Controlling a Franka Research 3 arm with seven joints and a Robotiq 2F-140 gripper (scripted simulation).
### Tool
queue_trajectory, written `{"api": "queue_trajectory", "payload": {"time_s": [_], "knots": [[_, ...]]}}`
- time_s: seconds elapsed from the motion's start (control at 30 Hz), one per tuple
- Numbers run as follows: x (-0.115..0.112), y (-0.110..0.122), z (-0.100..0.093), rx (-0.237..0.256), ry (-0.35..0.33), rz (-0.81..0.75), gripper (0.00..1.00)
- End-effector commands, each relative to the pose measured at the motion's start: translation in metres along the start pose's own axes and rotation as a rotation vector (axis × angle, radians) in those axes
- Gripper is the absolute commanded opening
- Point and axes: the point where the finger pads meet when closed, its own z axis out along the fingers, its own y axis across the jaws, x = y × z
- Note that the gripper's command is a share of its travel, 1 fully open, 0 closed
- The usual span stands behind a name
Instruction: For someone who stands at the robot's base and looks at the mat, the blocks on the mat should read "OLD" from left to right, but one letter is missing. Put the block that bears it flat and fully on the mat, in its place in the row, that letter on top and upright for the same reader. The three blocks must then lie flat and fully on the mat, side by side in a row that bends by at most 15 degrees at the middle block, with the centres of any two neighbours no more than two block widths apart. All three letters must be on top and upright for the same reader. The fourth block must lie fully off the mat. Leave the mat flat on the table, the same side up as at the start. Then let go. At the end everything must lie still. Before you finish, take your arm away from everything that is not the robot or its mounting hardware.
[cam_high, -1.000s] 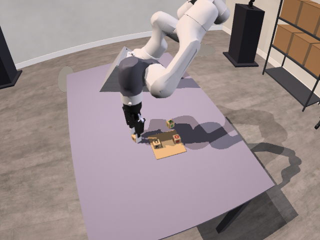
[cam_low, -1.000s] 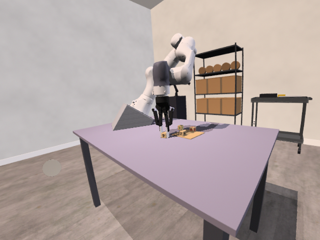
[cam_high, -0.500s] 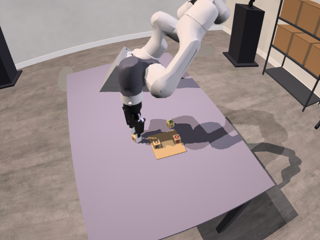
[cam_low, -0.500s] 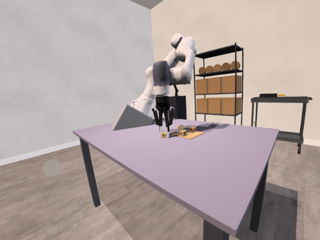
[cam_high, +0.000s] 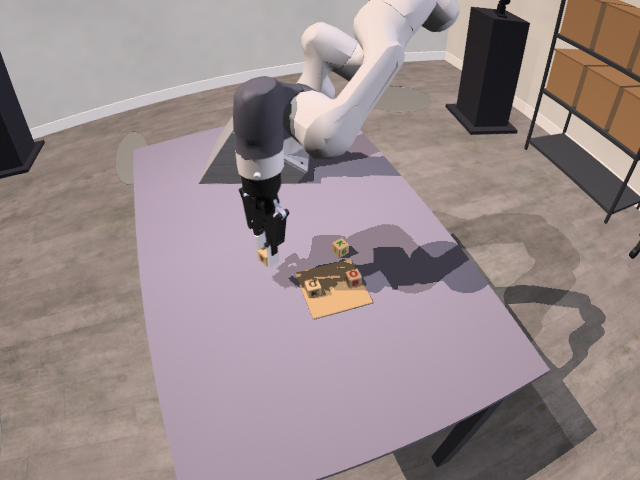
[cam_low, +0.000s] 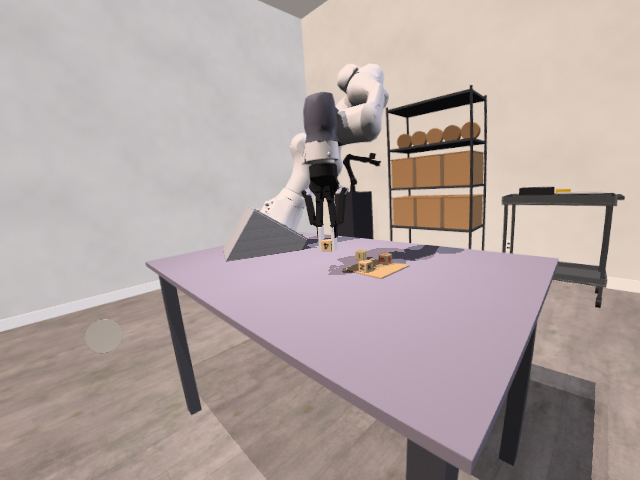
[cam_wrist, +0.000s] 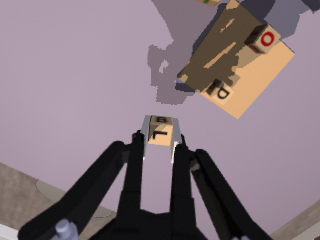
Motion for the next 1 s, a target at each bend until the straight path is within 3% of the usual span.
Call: {"api": "queue_trajectory", "payload": {"time_s": [0.0, 0.47, 0.57, 0.97], "knots": [[0.008, -0.003, -0.017, 0.01, 0.026, 0.035, 0.16], [0.008, -0.002, -0.024, 0.01, 0.026, 0.039, 0.16], [0.027, 0.035, -0.026, 0.012, 0.024, 0.167, 0.16], [0.041, 0.058, -0.027, 0.012, 0.024, 0.253, 0.16]]}}
